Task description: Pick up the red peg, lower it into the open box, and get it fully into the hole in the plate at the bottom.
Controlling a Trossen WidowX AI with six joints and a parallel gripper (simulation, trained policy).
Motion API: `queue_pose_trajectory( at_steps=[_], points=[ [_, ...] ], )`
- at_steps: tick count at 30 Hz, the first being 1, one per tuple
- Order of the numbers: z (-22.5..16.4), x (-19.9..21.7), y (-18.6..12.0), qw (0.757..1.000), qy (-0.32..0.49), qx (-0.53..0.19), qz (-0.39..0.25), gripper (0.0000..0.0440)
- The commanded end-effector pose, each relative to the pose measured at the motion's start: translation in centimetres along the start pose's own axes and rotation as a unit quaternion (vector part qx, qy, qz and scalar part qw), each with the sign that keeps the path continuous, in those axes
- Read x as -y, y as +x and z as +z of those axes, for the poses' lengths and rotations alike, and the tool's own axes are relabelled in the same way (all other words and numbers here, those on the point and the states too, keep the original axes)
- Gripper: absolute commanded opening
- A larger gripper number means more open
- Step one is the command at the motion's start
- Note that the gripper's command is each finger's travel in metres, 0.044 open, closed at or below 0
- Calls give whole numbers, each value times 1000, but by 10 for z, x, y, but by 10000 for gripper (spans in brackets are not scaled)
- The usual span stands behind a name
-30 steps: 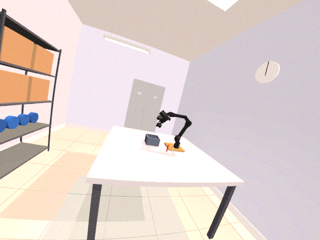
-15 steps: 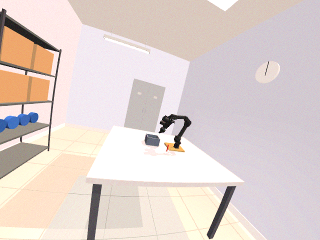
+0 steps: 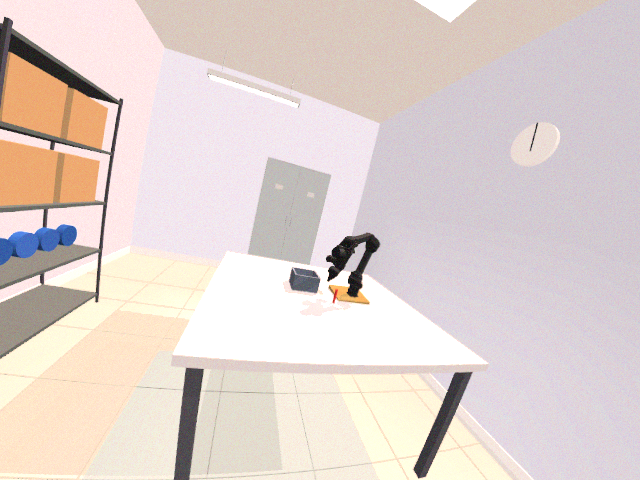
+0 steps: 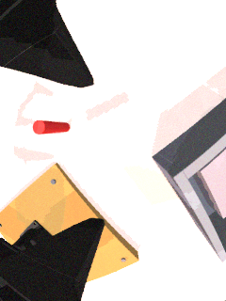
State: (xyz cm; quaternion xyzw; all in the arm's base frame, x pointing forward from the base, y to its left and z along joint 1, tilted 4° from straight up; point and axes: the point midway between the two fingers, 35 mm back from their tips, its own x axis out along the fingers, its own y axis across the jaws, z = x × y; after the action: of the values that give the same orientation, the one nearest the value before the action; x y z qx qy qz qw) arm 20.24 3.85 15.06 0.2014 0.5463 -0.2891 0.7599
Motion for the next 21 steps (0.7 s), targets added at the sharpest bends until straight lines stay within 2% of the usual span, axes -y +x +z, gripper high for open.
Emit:
queue_pose_trajectory(
  at_steps=[1,16,18,21],
  points=[
    [-21,-5,14,999,21,-29,-4,440],
    [-63,-26,76,991,111,-65,31,434],
    [-66,-27,81,990,121,-69,34,413],
    [-70,-26,87,987,136,-77,33,341]
  ],
)
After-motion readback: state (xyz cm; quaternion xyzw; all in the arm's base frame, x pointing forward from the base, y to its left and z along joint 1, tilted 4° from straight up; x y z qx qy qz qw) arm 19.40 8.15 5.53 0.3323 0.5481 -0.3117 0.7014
